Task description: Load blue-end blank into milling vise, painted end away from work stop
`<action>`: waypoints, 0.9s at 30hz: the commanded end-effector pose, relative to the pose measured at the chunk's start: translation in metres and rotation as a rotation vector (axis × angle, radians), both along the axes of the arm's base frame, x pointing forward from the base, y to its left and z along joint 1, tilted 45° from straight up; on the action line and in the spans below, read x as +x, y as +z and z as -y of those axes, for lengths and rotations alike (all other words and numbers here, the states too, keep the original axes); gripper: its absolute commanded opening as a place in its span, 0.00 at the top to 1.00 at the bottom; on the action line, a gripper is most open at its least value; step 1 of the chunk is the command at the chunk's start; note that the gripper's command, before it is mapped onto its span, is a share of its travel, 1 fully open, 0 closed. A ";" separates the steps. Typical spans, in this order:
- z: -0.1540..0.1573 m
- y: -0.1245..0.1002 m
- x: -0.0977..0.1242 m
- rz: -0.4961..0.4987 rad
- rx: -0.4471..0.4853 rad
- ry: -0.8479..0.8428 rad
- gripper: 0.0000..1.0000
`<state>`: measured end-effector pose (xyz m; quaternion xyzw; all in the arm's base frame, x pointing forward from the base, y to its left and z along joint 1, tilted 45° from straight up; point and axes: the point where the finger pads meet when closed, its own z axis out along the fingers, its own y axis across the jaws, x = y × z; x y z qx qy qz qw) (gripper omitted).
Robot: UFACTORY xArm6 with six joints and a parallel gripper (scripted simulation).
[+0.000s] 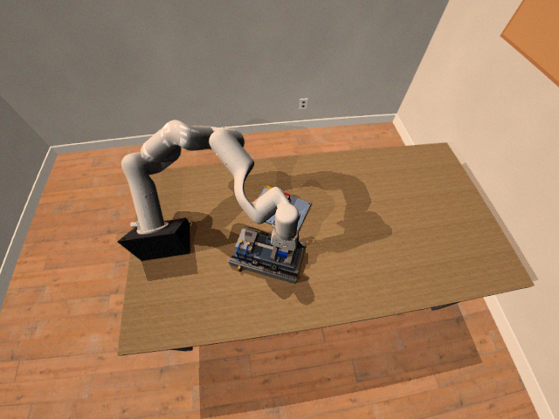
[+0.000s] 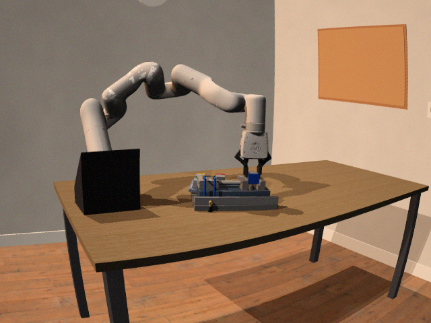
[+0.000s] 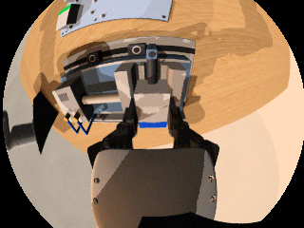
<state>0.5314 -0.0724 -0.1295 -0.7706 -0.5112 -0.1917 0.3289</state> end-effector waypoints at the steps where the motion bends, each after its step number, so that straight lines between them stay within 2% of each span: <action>1: 0.002 0.001 0.002 0.004 -0.002 -0.002 1.00; 16: 0.001 0.001 0.002 0.004 -0.002 -0.002 1.00; 17: 0.001 0.001 0.002 0.004 -0.002 -0.002 0.00; 27: 0.001 0.001 0.002 0.004 -0.002 -0.002 0.00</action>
